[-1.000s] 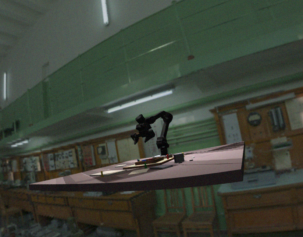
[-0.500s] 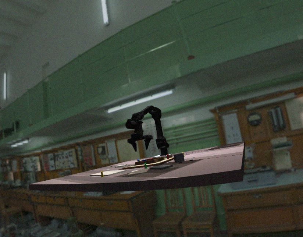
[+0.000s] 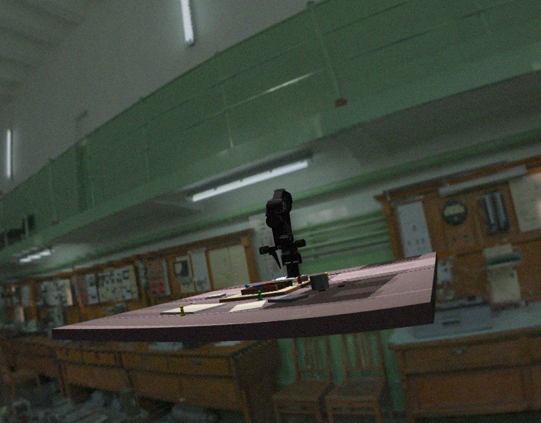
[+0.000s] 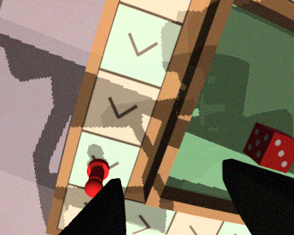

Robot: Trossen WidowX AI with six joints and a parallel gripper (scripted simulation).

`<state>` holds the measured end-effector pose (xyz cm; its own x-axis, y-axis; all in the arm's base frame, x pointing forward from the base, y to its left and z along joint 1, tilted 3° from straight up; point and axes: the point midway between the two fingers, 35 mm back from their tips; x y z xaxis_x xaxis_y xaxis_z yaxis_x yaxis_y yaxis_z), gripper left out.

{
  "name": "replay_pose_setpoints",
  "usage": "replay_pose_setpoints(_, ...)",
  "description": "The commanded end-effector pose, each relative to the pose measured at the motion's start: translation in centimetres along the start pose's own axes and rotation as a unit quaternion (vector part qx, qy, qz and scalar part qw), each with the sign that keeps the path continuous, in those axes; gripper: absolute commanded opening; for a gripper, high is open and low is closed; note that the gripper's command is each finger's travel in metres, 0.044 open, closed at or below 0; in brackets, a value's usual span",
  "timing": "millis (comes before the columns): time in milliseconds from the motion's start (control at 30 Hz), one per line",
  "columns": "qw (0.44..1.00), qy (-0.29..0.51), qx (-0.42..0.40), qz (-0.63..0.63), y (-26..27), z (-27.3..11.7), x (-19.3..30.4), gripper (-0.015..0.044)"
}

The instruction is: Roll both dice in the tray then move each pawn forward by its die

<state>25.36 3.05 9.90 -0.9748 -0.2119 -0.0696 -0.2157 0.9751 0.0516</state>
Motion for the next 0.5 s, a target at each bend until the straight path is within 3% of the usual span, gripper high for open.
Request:
replay_pose_setpoints(0, 0.996, 0.014, -0.001, -0.084, 3.6, 0.9, 2.0, 0.0200)
replay_pose_setpoints(467, 0.995, 0.016, -0.001, -0.101, 4.4, 2.6, 2.7, 0.0200)
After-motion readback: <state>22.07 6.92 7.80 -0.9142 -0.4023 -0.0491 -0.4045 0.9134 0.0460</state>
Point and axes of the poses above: the point midway between the two fingers, 35 mm back from their tips, its own z axis out along the fingers, its own y axis across the jaws, x = y × z, and after that the axes turned 3 degrees about z, right-handed
